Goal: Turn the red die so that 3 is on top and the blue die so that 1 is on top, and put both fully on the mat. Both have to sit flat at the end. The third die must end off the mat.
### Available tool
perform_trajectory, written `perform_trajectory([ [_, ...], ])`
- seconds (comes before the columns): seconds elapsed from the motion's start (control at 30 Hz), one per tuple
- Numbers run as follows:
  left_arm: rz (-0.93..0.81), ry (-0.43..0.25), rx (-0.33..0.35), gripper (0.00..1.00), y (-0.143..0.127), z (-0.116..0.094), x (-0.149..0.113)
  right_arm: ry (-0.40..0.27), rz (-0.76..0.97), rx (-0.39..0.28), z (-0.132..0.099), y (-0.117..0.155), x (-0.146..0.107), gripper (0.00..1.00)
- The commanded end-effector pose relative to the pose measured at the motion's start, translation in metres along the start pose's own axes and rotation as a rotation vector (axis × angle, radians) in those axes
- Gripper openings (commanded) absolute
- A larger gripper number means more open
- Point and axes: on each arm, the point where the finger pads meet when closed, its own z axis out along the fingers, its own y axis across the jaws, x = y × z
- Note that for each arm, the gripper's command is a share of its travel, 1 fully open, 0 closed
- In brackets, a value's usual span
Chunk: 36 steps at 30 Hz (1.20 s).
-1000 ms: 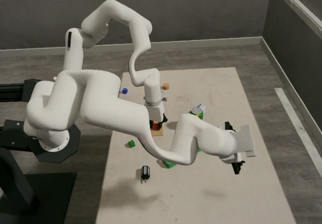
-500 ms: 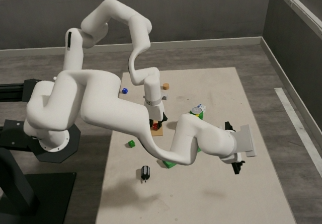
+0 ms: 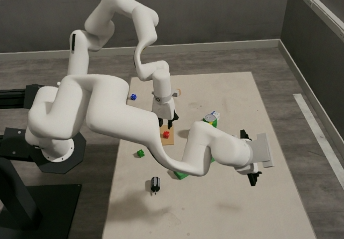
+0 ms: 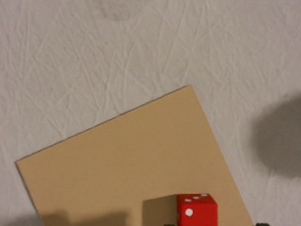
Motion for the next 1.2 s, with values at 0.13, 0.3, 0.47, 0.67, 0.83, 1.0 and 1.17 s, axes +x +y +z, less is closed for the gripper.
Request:
perform_trajectory([
  [0.13, -0.001, 0.0, -0.002, 0.43, 0.0007, -0.0249, 0.0004, 0.005, -0.002, -0.001, -0.0023, -0.0007, 0.0022, 1.0],
  [0.3, -0.001, 0.0, -0.002, 1.0, 0.0007, -0.0251, 0.0004, 0.005, -0.002, -0.001, -0.0023, -0.0007, 0.0022, 1.0],
  [0.47, -0.001, 0.0, -0.002, 1.0, 0.0007, -0.0251, 0.0004, 0.005, -0.002, -0.001, -0.0023, -0.0007, 0.0022, 1.0],
  [0.67, -0.001, 0.0, -0.002, 1.0, 0.0007, -0.0251, 0.0004, 0.005, -0.002, -0.001, -0.0023, -0.0007, 0.0022, 1.0],
  [0.83, -0.001, 0.0, -0.002, 1.0, 0.0007, -0.0251, 0.0004, 0.005, -0.002, -0.001, -0.0023, -0.0007, 0.0022, 1.0],
  [1.0, 0.0, 0.0, -0.002, 1.0, 0.0007, -0.0251, 0.0004, 0.005, -0.002, -0.001, -0.0023, -0.0007, 0.0022, 1.0],
  [1.17, 0.026, 0.0, -0.002, 1.0, 0.0007, -0.025, 0.0004, 0.005, -0.002, -0.001, -0.0023, -0.0007, 0.0022, 1.0],
])
